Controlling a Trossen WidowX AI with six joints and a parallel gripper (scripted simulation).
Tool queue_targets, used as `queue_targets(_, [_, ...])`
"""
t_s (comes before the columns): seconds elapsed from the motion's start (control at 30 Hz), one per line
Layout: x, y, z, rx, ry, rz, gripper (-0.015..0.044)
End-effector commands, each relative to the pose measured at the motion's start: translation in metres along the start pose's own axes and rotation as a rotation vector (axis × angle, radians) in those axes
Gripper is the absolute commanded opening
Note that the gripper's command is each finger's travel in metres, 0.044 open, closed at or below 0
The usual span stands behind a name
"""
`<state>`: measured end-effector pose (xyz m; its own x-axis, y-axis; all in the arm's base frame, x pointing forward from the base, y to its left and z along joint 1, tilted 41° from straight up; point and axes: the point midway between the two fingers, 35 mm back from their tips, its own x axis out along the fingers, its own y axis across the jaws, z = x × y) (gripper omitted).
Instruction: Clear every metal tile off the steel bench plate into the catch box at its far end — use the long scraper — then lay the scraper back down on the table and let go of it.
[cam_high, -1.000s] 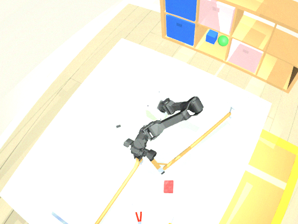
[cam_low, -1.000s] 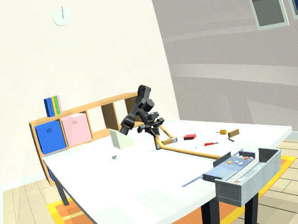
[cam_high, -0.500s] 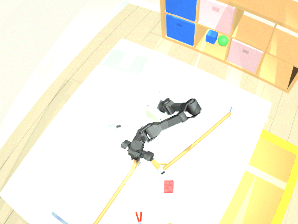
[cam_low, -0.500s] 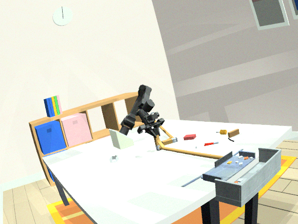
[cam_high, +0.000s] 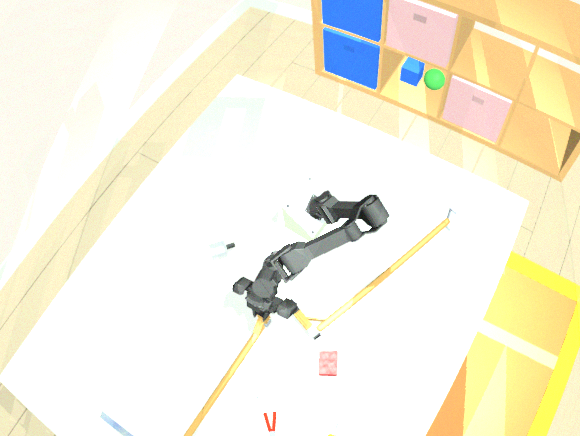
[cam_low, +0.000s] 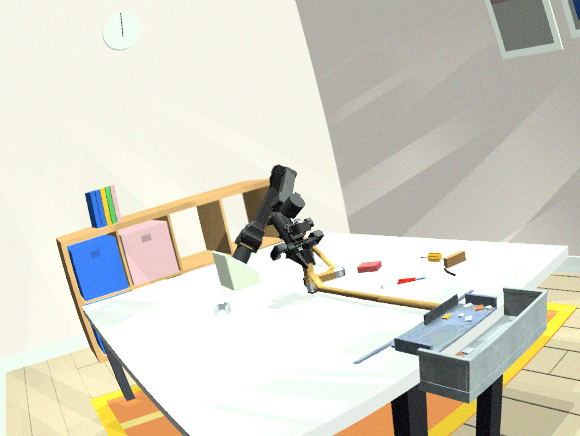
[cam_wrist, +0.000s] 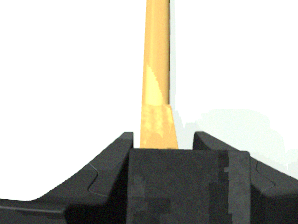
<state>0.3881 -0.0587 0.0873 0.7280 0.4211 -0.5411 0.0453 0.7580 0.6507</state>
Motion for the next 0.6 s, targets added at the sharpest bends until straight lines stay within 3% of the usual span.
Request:
queue_targets(0.0, [0.003, 0.002, 0.010, -0.009, -0.014, -0.001, 0.0000])
queue_targets(0.57, [0.012, 0.000, 0.023, -0.009, -0.015, 0.000, 0.0000])
